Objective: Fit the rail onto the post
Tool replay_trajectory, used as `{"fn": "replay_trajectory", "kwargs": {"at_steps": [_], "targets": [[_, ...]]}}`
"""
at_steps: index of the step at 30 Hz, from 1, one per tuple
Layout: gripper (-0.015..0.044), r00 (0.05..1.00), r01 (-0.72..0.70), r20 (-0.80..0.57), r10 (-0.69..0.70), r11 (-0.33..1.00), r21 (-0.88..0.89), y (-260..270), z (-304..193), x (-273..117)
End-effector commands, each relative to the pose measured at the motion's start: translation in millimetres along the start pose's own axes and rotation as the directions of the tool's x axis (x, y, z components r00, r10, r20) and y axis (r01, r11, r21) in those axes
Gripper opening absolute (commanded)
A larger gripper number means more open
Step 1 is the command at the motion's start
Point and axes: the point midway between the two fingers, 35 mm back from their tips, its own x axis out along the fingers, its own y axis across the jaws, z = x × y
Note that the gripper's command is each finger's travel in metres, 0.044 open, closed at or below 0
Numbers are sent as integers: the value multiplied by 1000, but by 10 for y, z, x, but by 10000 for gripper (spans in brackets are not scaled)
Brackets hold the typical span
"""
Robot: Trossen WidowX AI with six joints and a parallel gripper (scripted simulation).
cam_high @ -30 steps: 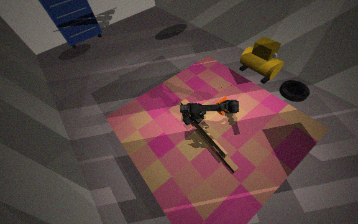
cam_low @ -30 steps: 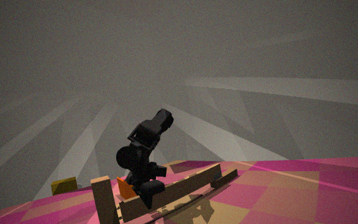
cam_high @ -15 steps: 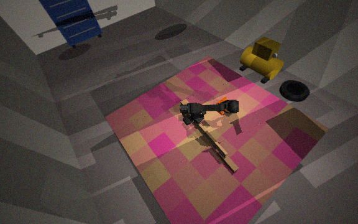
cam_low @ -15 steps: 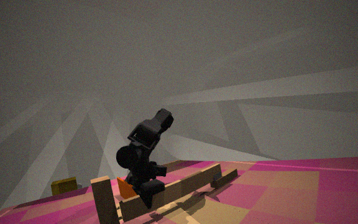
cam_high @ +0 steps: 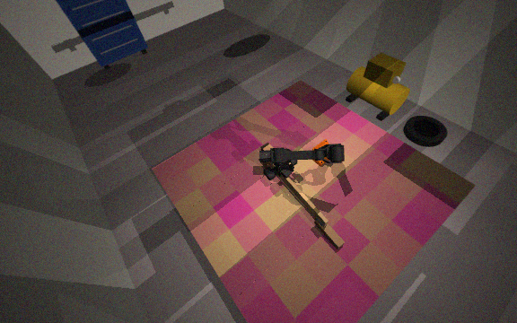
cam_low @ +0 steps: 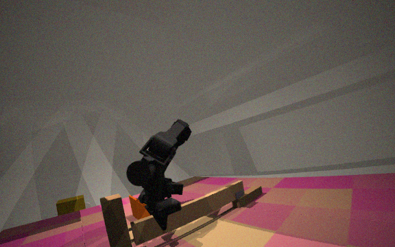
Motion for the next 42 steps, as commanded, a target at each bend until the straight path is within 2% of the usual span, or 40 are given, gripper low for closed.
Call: {"fn": "replay_trajectory", "kwargs": {"at_steps": [1, 42], "targets": [[0, 1000, 8, -4, -8, 1000, -3, -20, -28, -19], [0, 1000, 8, -4, -8, 1000, -3, -23, -14, -36]]}}
